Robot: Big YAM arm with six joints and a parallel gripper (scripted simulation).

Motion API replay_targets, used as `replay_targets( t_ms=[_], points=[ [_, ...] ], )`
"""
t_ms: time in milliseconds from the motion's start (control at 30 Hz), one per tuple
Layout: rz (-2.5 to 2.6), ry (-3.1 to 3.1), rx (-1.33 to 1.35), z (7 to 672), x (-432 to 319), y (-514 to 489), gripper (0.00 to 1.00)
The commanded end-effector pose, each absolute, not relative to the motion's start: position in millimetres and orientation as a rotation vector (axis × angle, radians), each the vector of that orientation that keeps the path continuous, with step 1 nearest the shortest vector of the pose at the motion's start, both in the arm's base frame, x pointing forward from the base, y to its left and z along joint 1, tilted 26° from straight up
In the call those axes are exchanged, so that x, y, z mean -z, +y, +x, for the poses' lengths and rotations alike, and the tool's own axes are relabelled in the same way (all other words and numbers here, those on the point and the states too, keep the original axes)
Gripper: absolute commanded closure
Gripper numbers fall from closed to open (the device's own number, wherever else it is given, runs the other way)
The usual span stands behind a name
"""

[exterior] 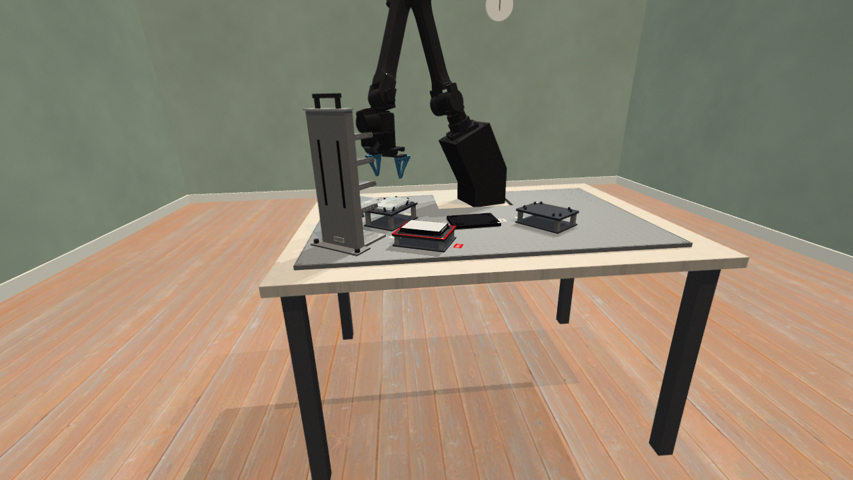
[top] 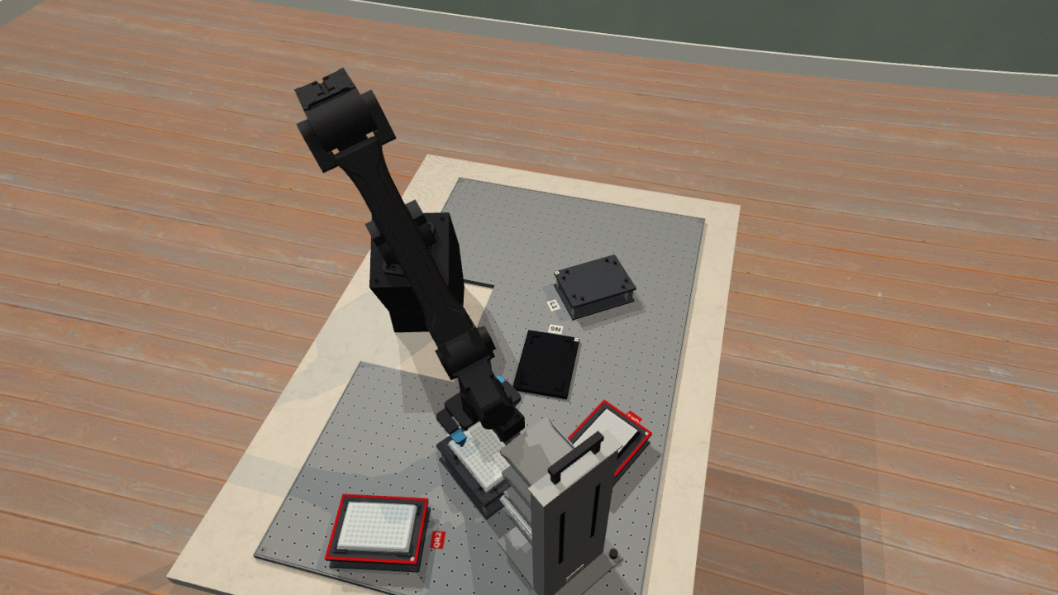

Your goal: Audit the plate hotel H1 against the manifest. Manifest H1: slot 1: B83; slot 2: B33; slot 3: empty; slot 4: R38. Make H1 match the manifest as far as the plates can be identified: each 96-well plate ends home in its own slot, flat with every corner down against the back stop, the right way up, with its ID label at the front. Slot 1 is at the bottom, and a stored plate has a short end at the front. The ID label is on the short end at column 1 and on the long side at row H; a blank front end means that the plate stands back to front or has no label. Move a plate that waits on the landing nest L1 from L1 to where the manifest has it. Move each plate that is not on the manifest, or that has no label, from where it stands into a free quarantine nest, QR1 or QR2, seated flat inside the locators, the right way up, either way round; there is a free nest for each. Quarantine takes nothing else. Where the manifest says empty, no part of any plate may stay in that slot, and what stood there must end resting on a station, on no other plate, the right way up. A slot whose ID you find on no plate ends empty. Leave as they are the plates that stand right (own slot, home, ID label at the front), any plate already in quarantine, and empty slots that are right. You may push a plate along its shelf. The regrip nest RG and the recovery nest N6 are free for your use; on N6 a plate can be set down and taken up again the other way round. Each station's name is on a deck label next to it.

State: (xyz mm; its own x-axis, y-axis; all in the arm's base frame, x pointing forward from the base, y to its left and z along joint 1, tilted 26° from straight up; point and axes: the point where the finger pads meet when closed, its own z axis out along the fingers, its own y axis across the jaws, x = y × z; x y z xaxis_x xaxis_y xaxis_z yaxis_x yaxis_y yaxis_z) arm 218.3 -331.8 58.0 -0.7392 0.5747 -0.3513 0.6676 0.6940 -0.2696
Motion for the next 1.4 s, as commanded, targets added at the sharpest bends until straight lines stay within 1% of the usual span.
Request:
replay_targets(
  t_ms=[0, 367, 400, 533, 700, 800, 933, 967, 1033, 1167, 1367],
  points=[
    [0.986, 2.617, 0.584, 230, -87, -336, 0.00],
    [0.985, 2.613, 0.585, 228, -110, -325, 0.00],
    [1.015, 2.677, 0.548, 214, -85, -314, 0.00],
    [0.984, 2.607, 0.588, 228, -125, -320, 0.00],
    [0.987, 2.622, 0.579, 223, -130, -310, 0.00],
    [0.985, 2.604, 0.588, 226, -145, -311, 0.00],
    [0.986, 2.614, 0.582, 224, -146, -306, 0.00],
    [1.012, 2.676, 0.549, 211, -121, -297, 0.00],
    [0.989, 2.630, 0.573, 218, -144, -298, 0.00],
    [0.999, 2.680, 0.551, 221, -121, -283, 0.00],
    [0.998, 2.680, 0.552, 233, -115, -268, 0.00]
  ],
)
